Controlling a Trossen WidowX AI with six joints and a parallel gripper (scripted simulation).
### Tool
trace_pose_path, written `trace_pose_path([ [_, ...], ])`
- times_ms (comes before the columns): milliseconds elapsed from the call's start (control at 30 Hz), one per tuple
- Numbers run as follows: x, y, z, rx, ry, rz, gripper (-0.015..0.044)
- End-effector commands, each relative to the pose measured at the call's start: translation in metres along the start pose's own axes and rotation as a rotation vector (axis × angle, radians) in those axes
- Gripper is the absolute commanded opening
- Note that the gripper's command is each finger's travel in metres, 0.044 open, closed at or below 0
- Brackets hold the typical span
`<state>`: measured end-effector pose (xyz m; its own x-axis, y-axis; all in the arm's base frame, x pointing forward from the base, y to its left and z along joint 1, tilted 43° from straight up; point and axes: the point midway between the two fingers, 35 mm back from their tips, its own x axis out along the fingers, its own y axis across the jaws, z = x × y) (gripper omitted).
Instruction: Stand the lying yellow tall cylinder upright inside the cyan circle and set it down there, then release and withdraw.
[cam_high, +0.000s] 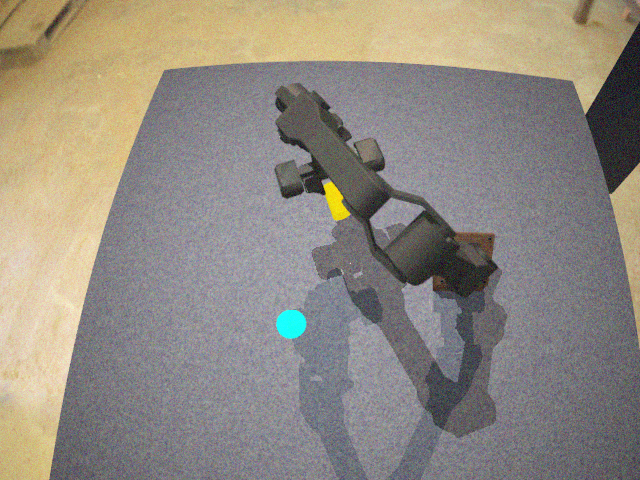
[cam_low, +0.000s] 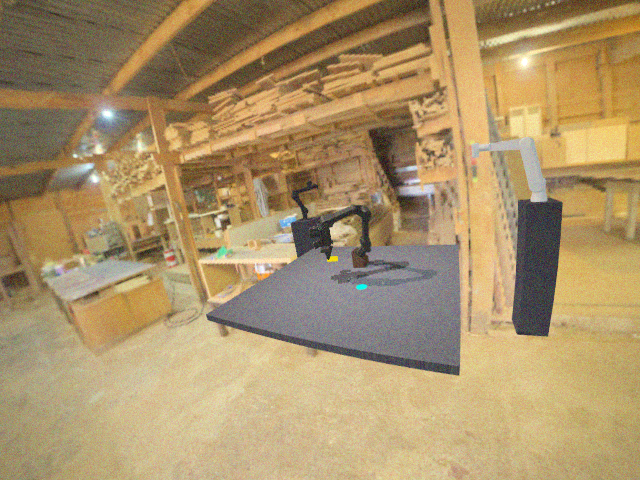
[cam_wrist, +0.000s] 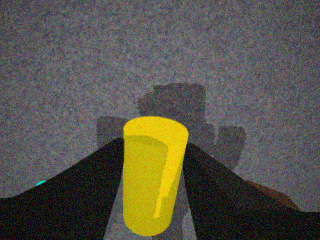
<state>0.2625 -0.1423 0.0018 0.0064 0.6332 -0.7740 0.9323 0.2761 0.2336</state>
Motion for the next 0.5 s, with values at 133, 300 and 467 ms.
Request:
trace_pose_path([
  [133, -0.006, 0.022, -0.012, -0.088, -0.013, 0.007, 0.0105],
  [300, -0.008, 0.034, -0.020, -0.138, -0.014, 0.007, 0.0105],
  [467, -0.009, 0.046, -0.029, -0.188, -0.015, 0.008, 0.0105],
])
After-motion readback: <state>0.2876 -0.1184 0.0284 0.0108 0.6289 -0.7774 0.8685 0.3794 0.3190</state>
